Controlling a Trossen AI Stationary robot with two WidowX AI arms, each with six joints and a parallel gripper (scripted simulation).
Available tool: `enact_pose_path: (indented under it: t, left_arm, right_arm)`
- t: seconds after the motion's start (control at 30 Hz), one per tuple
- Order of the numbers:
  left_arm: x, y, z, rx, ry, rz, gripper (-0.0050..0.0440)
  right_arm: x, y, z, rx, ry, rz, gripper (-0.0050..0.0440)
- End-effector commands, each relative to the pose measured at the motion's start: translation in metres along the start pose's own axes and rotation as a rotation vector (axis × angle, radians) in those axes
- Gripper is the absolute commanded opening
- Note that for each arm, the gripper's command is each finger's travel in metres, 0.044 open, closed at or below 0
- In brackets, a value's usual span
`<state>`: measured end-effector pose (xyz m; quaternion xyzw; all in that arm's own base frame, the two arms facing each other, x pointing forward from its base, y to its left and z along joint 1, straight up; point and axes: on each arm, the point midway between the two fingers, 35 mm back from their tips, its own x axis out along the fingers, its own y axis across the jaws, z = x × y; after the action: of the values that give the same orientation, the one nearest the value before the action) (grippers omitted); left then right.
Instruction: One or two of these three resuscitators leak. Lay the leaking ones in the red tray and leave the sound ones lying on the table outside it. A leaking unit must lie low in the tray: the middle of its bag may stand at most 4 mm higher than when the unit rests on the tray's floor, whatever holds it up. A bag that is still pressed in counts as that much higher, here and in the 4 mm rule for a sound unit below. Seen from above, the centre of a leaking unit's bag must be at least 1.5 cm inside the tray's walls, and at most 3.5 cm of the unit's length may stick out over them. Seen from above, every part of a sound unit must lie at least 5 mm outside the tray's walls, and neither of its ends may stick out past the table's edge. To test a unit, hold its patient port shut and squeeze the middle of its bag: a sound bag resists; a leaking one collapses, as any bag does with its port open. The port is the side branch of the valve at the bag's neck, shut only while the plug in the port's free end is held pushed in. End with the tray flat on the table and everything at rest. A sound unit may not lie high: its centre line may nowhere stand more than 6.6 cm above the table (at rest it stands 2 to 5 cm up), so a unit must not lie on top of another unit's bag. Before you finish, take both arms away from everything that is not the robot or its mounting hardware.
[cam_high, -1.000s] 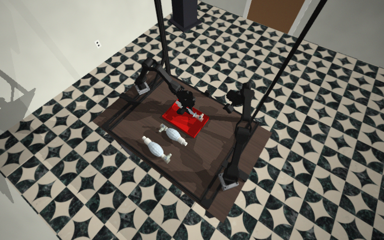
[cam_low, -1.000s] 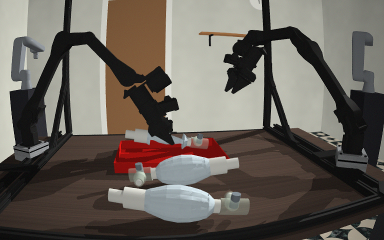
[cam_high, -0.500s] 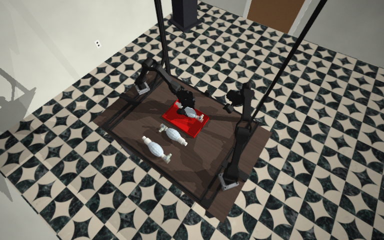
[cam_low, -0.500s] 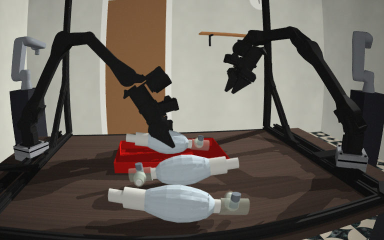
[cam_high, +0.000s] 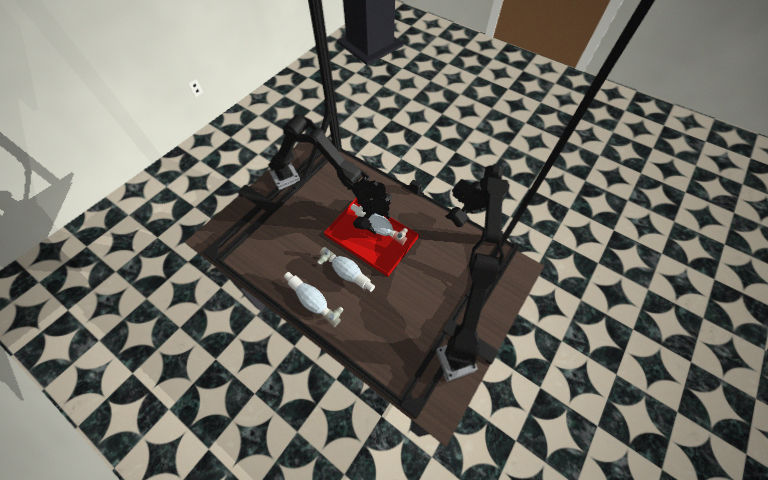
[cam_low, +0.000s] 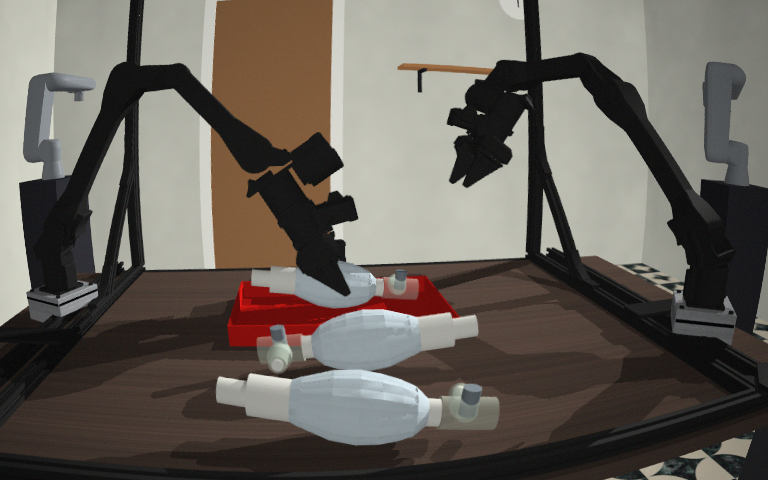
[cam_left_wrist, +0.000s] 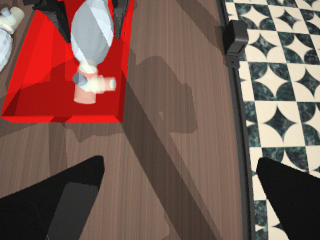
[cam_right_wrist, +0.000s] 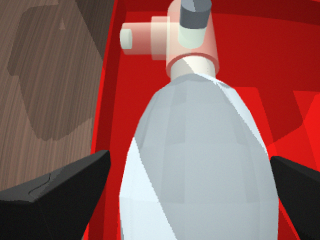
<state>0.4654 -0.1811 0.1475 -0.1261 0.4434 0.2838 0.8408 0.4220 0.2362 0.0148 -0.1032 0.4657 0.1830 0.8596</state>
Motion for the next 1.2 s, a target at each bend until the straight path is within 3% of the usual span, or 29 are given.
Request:
enact_pose_path:
  t: [0.0, 0.6, 0.63, 0.73, 1.17]
  left_arm:
    - [0.0, 0.0, 0.0, 0.0, 0.0, 0.0, 0.044]
    - [0.0, 0.0, 0.0, 0.0, 0.0, 0.0, 0.044]
    - [0.0, 0.0, 0.0, 0.0, 0.0, 0.0, 0.044]
    - [0.0, 0.0, 0.0, 0.0, 0.0, 0.0, 0.044]
    - [0.0, 0.0, 0.0, 0.0, 0.0, 0.0, 0.044]
  right_arm:
    - [0.0, 0.0, 0.0, 0.0, 0.0, 0.0, 0.044]
    - [0.0, 0.0, 0.0, 0.0, 0.0, 0.0, 0.044]
    - [-0.058, -0.001, 0.039, 0.0, 0.0, 0.0, 0.044]
    - [-0.076, -0.001, 0.051, 0.0, 0.0, 0.0, 0.044]
    - [-0.081, -0.001, 0.054, 0.0, 0.0, 0.0, 0.044]
